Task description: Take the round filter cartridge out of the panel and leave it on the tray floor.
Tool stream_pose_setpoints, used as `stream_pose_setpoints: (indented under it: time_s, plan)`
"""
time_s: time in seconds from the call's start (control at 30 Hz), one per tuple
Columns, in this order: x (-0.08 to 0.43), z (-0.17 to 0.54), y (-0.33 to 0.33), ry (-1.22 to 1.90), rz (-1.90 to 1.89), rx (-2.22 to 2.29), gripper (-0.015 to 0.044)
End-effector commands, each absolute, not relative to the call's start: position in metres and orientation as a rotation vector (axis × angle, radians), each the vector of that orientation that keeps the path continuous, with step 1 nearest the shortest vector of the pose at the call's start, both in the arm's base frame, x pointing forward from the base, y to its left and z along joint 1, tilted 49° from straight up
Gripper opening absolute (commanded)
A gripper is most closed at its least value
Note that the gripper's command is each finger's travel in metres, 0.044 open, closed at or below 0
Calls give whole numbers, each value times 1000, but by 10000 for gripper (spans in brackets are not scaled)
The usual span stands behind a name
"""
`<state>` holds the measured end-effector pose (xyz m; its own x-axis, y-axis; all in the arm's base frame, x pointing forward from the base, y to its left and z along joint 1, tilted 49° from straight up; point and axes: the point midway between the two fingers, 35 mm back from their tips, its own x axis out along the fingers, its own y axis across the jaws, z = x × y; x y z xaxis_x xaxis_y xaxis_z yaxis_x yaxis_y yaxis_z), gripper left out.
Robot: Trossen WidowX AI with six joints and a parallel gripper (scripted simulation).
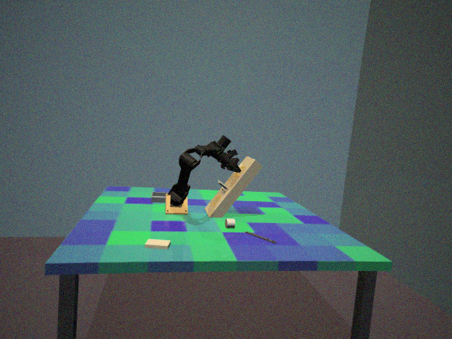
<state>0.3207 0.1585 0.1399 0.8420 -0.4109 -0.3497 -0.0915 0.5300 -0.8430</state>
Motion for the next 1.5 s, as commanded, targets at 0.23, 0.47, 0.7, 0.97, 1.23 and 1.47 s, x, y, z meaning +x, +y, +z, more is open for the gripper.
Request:
stream_pose_setpoints:
  time_s: [0.23,0.47,0.7,0.97,1.23,1.47]
  plan:
    - [325,138,156,505,-305,-605,0]
    - [324,138,156,480,-337,-469,0]
    - [311,140,165,501,-325,-505,0]
    - [286,149,178,514,-319,-533,0]
    - [262,163,187,504,-313,-568,0]
    - [258,162,185,503,-312,-571,0]
